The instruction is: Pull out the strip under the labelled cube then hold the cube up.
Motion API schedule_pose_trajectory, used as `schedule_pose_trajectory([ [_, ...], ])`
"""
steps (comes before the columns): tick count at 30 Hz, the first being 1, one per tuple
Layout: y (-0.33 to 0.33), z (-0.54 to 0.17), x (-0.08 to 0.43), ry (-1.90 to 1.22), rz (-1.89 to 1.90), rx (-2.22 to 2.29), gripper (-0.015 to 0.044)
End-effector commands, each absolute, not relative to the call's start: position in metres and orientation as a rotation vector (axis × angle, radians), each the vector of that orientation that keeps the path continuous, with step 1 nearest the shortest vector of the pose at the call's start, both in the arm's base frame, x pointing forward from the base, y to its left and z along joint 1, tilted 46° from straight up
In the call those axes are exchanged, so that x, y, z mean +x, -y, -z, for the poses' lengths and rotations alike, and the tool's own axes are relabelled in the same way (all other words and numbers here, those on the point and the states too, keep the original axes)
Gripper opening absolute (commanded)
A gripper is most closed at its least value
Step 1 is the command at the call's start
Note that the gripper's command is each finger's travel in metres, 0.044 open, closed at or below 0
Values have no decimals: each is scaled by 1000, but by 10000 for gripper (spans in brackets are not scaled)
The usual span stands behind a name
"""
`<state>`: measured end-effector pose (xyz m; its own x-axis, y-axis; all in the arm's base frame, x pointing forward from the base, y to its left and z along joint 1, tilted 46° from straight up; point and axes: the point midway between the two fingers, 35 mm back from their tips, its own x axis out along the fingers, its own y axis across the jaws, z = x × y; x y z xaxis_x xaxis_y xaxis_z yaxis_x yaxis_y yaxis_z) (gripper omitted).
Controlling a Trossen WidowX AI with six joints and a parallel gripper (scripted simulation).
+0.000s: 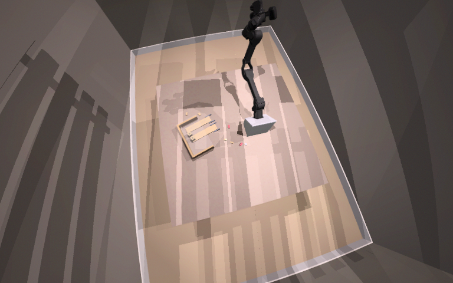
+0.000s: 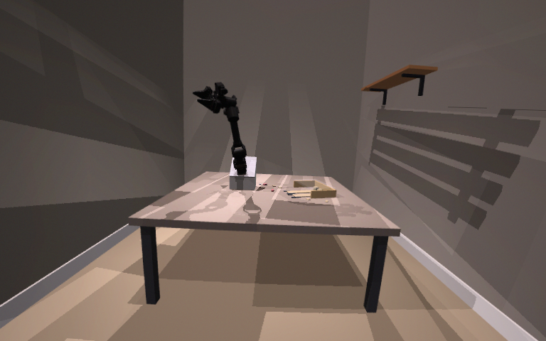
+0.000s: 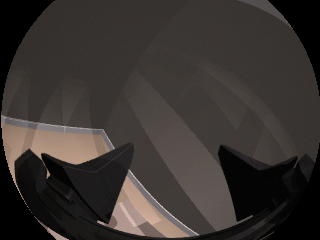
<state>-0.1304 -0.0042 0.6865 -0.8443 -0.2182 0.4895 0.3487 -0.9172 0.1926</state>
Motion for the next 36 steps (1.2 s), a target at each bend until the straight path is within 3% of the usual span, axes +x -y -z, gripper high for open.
schedule_pose_trajectory([
  [1, 2, -687, -130, 397, 2734, -687, 400],
  [9, -95, -690, -110, 364, 2853, -1101, 400],
  [17, -199, -668, -55, 291, 3014, -1603, 400],
  [26, -284, -616, 43, 151, 3205, -2208, 400],
  [36, -325, -519, 172, -69, 3407, -2943, 400],
])
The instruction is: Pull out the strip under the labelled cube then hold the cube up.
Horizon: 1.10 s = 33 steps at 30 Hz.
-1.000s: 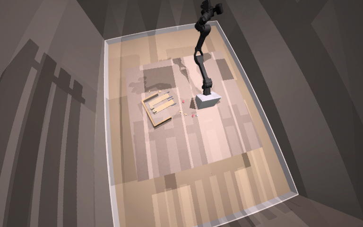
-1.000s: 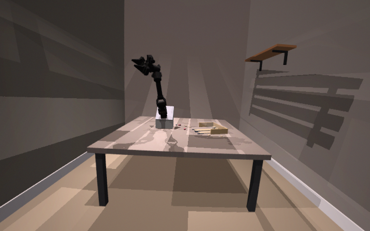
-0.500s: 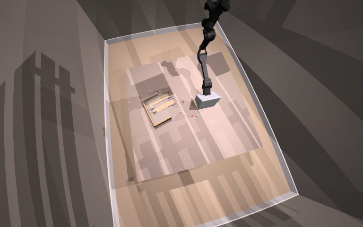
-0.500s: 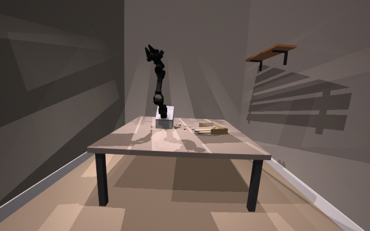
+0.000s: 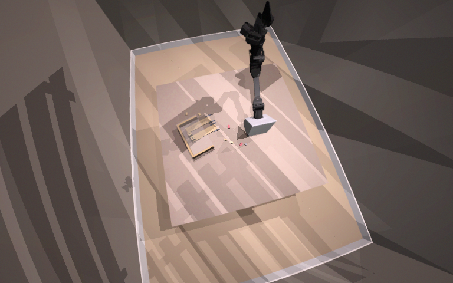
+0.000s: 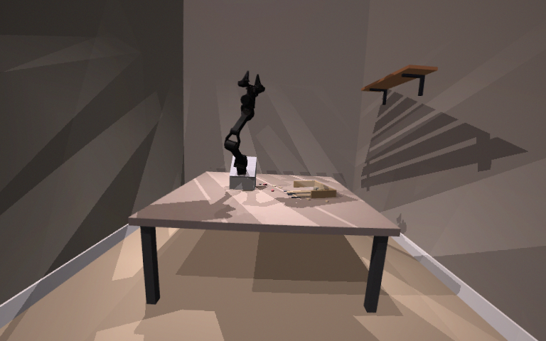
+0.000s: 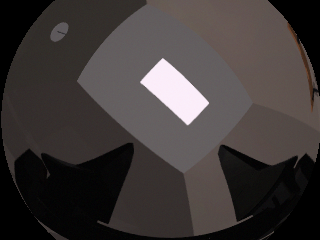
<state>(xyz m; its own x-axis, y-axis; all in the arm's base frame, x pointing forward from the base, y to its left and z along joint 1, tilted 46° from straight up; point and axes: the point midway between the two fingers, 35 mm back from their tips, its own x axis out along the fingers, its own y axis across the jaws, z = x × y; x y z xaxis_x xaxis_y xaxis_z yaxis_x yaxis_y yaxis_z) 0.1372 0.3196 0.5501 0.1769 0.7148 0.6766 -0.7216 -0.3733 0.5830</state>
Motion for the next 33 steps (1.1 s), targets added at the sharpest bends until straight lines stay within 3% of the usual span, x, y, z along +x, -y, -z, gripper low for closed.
schedule_pose_trajectory([
  [1, -326, -507, 185, 34, -1286, 1133, 400],
  [9, -307, -405, 276, 47, -821, 831, 400],
  [18, -239, -285, 344, -34, -350, 409, 400],
  [26, -148, -185, 363, -197, 21, -20, 400],
  [33, -56, -110, 341, -425, 306, -437, 400],
])
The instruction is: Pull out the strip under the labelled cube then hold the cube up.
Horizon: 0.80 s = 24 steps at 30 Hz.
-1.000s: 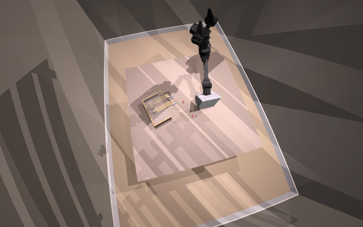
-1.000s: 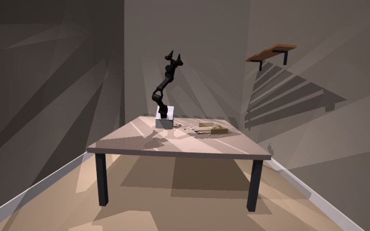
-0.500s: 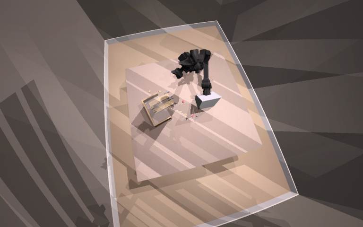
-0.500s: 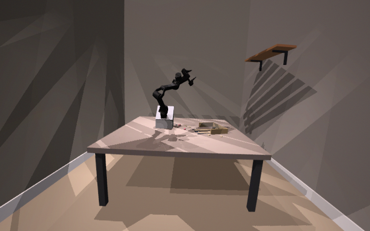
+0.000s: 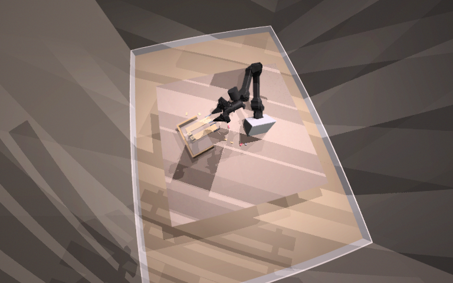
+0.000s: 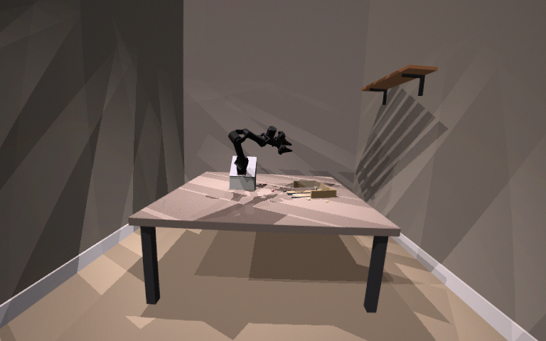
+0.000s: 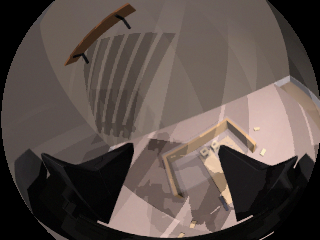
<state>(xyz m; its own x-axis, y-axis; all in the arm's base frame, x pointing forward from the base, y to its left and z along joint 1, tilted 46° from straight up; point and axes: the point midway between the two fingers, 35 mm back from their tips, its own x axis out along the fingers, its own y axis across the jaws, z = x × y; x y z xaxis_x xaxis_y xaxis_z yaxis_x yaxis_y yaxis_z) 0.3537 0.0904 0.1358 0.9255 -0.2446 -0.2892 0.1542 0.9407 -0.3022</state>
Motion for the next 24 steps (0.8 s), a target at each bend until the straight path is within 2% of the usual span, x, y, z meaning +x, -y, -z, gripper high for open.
schedule_pose_trajectory([
  [1, -43, -101, 335, -464, 341, -498, 400],
  [6, 0, -74, 309, -610, 453, -708, 400],
  [24, 0, -74, 309, -610, 453, -708, 400],
])
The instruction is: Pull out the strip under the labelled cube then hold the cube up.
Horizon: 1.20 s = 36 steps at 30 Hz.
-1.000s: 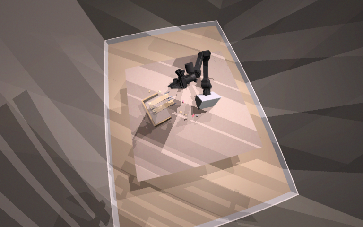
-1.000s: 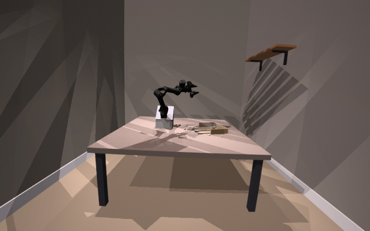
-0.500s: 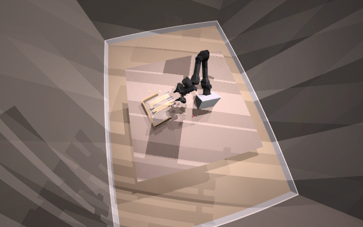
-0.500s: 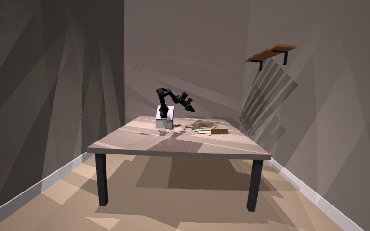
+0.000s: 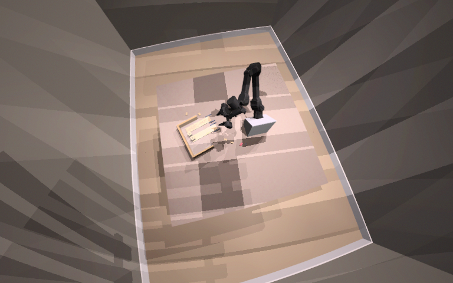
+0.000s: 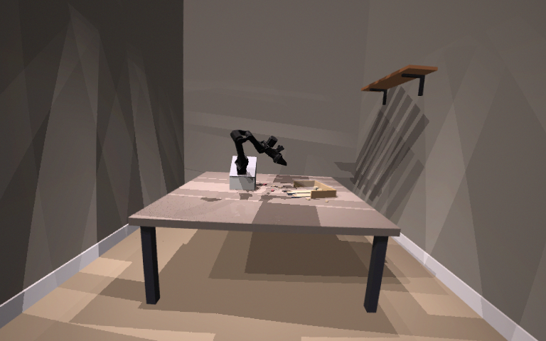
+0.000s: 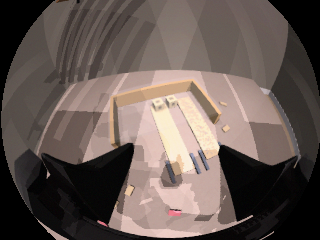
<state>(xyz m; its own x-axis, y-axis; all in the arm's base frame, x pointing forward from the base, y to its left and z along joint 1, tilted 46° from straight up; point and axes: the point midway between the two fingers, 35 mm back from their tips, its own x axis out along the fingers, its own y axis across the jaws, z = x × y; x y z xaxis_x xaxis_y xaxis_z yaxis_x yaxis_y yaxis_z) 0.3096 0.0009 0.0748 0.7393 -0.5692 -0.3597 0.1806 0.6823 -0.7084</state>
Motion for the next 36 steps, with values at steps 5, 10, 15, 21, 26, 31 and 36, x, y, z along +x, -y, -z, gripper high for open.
schedule_pose_trajectory([
  [5, 7, -67, 322, -704, 462, -735, 269],
  [10, 32, -50, 347, -945, 479, -773, 138],
  [15, 58, -38, 360, -1180, 501, -781, 6],
  [21, 94, -29, 364, -1473, 525, -754, 0],
  [26, 115, -28, 360, -1643, 531, -727, 0],
  [31, 114, -27, 361, -1643, 531, -727, 0],
  [36, 115, -25, 361, -1643, 531, -726, 0],
])
